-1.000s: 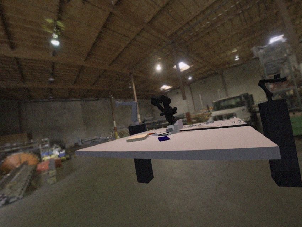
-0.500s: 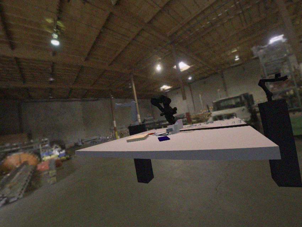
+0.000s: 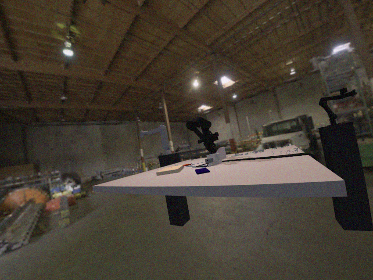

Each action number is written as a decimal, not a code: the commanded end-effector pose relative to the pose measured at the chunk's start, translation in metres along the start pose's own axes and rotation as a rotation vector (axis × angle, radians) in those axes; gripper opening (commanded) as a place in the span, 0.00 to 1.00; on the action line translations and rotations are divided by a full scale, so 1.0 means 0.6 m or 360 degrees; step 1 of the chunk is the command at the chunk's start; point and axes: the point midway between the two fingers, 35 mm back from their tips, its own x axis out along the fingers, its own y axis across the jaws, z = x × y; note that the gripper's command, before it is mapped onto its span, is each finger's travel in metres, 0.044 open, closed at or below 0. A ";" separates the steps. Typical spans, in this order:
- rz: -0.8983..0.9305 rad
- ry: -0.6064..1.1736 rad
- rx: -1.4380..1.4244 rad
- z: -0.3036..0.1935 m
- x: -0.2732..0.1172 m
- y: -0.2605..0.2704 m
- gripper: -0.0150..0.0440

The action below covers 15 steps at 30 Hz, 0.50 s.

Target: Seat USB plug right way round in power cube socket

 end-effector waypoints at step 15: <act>0.0000 0.0000 0.0000 0.000 0.000 0.000 0.42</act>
